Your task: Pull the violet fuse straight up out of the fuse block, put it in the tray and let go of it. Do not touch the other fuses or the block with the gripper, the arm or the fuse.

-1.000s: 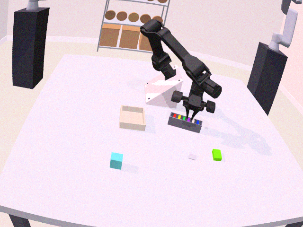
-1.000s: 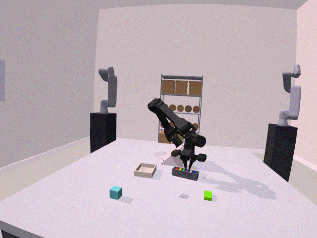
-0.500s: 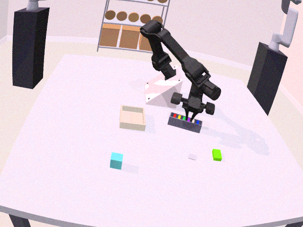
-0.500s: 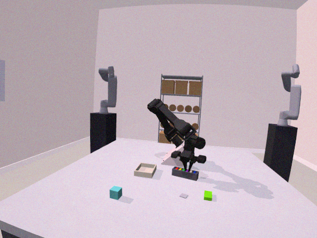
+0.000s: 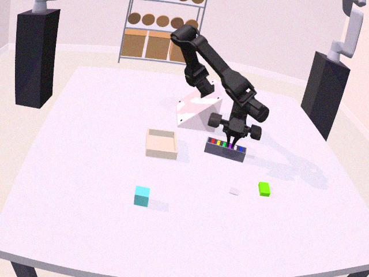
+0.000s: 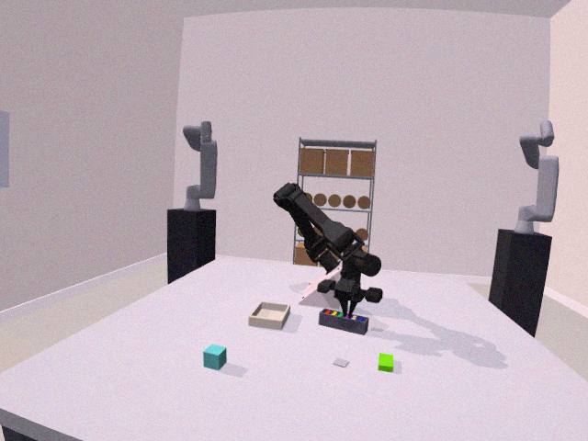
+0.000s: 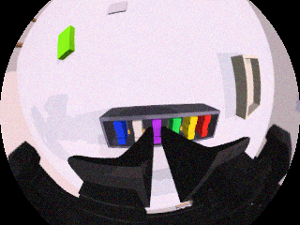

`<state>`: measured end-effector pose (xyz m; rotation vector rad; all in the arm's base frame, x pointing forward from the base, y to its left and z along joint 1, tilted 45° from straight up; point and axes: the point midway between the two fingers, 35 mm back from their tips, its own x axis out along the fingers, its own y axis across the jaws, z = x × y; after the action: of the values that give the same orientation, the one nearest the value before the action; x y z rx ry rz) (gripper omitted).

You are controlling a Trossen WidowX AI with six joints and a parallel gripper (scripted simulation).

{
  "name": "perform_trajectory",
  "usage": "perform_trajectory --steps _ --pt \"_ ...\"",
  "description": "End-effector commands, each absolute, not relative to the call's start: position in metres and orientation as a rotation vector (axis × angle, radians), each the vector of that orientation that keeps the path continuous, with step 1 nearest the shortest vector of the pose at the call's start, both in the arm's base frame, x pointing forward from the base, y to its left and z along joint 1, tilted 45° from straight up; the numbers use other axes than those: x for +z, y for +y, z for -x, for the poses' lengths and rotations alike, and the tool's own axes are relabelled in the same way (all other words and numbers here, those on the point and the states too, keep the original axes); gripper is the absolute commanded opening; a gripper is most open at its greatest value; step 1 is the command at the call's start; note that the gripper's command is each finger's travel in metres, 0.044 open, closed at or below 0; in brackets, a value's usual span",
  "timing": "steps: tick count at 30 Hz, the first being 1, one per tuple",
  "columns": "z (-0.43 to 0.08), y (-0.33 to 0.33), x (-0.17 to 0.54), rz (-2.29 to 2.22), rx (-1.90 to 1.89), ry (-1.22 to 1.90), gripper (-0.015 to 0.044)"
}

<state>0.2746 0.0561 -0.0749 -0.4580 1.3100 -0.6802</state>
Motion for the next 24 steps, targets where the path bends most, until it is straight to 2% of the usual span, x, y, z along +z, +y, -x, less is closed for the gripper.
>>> perform_trajectory --steps 1,24 --pt "-0.2746 0.0562 -0.0749 0.458 -0.68 1.31 0.0" --pt "-0.2738 0.0633 -0.068 0.459 -0.679 1.311 0.0"
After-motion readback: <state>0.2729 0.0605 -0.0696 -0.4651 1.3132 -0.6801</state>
